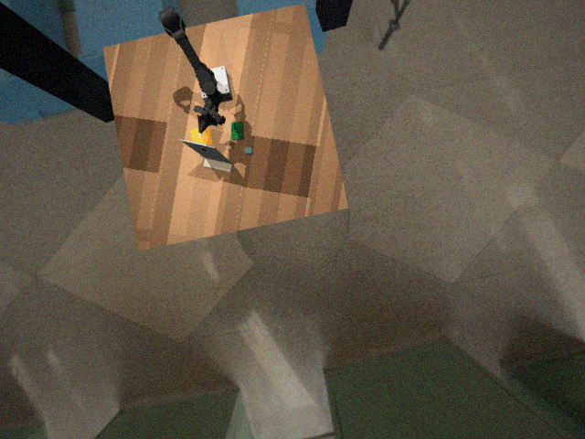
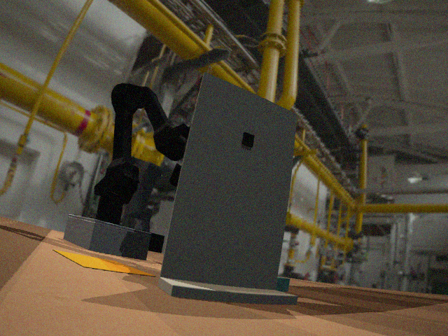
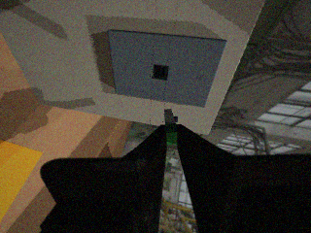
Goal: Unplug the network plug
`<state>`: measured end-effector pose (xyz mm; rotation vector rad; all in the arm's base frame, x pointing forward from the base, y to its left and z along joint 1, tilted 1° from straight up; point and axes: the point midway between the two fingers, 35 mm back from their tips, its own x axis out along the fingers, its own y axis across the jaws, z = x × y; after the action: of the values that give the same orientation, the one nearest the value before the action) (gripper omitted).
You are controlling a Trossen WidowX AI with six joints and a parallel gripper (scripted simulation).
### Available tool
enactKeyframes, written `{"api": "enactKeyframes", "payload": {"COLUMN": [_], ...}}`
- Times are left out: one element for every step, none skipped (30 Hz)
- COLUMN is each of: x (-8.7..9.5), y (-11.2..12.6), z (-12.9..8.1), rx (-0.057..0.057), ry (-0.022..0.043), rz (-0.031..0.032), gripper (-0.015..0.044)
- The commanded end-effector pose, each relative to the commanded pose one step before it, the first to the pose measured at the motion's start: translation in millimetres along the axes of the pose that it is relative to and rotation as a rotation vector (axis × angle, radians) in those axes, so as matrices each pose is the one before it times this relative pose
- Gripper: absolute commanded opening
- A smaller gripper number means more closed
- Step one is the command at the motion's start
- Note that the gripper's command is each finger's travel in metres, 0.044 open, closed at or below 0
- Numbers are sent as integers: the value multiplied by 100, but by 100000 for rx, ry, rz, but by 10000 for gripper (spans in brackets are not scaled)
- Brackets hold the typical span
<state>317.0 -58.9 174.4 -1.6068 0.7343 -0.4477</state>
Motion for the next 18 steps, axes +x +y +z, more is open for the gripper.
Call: {"api": "enactKeyframes", "payload": {"x": [756,198,195,192,189,186,183,180,176,173,170,166,163,159,156,152,149,145], "y": [670,207,210,213,216,219,222,225,228,231,234,236,239,241,243,246,248,250], "z": [-400,-129,-132,-134,-136,-138,-140,-142,-144,-146,-148,-149,-151,-152,-154,-155,-156,-157], "rx": [-2755,-695,-671,-648,-623,-598,-573,-548,-522,-496,-469,-442,-415,-387,-359,-331,-303,-274], "ry": [-1494,-283,-286,-290,-294,-299,-303,-308,-312,-317,-322,-327,-333,-338,-344,-349,-355,-361], "rz": [3339,980,1001,1022,1042,1062,1081,1099,1117,1134,1151,1167,1183,1198,1213,1226,1240,1252], "gripper": [0,0,0,0,0,0,0,0,0,0,0,0,0,0,0,0,0,0]}}
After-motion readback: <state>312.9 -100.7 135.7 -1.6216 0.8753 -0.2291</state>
